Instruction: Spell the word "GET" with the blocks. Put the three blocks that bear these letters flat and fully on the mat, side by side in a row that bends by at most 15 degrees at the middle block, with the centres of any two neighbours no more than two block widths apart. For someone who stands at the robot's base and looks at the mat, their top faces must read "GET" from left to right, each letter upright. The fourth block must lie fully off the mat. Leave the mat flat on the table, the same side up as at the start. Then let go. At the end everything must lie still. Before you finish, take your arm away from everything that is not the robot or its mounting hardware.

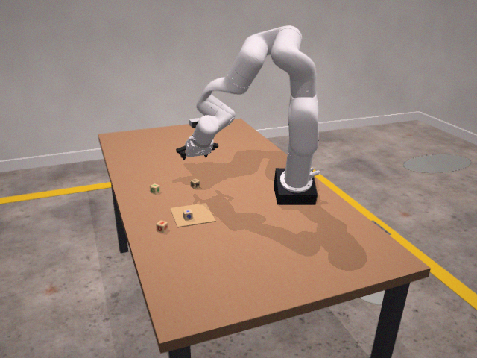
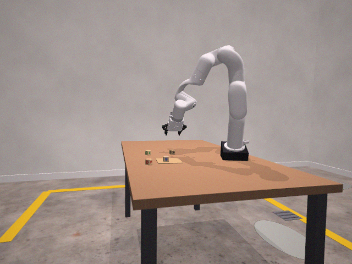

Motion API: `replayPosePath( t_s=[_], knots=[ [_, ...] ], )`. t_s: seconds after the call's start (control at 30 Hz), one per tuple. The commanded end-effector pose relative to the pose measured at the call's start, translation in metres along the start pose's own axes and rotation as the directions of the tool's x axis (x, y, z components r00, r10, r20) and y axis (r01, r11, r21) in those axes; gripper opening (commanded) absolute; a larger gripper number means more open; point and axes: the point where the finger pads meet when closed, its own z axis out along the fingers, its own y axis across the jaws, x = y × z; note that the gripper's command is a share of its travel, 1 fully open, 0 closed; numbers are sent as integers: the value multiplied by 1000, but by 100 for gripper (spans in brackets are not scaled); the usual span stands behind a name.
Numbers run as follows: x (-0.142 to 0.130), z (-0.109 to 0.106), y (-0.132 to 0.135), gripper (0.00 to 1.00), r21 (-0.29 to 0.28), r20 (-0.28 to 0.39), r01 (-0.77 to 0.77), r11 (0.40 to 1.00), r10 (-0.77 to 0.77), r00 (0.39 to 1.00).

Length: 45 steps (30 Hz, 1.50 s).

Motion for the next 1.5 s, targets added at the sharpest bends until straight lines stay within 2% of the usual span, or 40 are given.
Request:
replayPosePath(
  t_s=[0.0,0.47,0.53,0.57,0.63,0.7,0.8,0.83,0.9,0.93,1.0,1.03,1.23,1.47],
  knots=[
    [2,0,-1,100,2,-2,-2,1000,2,1000],
    [2,0,-2,100,2,-3,-2,1000,2,1000],
    [8,2,-19,100,2,-14,-1,1000,1,1000],
    [13,3,-37,100,2,-23,0,1000,0,1000],
    [13,3,-37,100,2,-23,0,1000,0,1000],
    [19,6,-76,100,3,-34,1,1000,-1,999],
    [19,6,-87,100,3,-35,1,1000,-1,999],
    [19,7,-107,100,3,-33,1,1000,0,999],
    [18,7,-113,100,3,-32,0,1000,0,999],
    [16,7,-132,100,3,-25,0,1000,0,1000],
    [16,7,-135,100,3,-24,-1,1000,1,1000],
    [12,7,-152,100,2,-14,-1,1000,2,1000],
    [8,7,-167,100,2,-3,-2,1000,2,1000],
    [7,7,-168,100,2,-2,-2,1000,2,1000]
  ],
)
